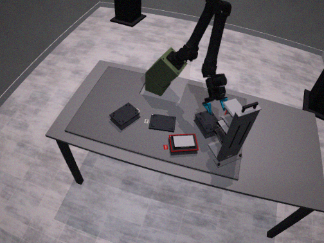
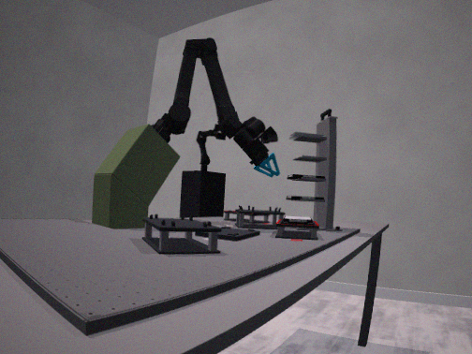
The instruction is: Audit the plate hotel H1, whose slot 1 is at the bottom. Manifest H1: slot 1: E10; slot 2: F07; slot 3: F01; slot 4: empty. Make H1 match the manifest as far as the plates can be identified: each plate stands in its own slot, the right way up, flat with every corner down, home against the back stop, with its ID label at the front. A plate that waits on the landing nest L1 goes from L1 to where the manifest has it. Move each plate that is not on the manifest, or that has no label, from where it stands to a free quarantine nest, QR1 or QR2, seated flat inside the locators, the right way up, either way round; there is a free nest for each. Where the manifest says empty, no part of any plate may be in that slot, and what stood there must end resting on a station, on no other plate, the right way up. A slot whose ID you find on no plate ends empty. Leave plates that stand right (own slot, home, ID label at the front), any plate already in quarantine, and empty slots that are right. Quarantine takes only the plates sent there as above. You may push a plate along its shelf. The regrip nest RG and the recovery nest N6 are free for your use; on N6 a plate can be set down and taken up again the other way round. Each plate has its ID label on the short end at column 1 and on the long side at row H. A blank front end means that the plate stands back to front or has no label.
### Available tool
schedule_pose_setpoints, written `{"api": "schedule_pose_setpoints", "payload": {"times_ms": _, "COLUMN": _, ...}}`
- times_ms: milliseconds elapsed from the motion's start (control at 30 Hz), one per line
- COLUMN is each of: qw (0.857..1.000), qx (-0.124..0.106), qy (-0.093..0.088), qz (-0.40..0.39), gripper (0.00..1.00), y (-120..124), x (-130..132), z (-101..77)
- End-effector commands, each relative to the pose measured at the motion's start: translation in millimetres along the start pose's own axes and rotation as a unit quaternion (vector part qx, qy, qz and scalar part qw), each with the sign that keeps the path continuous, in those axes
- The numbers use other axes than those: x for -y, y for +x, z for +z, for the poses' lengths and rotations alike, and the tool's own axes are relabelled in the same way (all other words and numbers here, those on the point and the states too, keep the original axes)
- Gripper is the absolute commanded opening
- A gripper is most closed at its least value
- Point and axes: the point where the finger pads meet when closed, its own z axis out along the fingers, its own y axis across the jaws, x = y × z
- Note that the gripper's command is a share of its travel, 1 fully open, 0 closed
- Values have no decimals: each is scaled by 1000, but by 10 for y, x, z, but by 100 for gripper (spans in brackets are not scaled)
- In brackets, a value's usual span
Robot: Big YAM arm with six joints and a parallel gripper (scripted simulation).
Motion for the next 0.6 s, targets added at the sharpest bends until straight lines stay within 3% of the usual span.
{"api": "schedule_pose_setpoints", "payload": {"times_ms": 0, "qw": 1000, "qx": 11, "qy": -5, "qz": -1, "gripper": 100, "y": -145, "x": -53, "z": 80}}
{"api": "schedule_pose_setpoints", "payload": {"times_ms": 100, "qw": 1000, "qx": 18, "qy": -10, "qz": -1, "gripper": 100, "y": -75, "x": -84, "z": -49}}
{"api": "schedule_pose_setpoints", "payload": {"times_ms": 567, "qw": 1000, "qx": 19, "qy": -10, "qz": 3, "gripper": 100, "y": 60, "x": -72, "z": -192}}
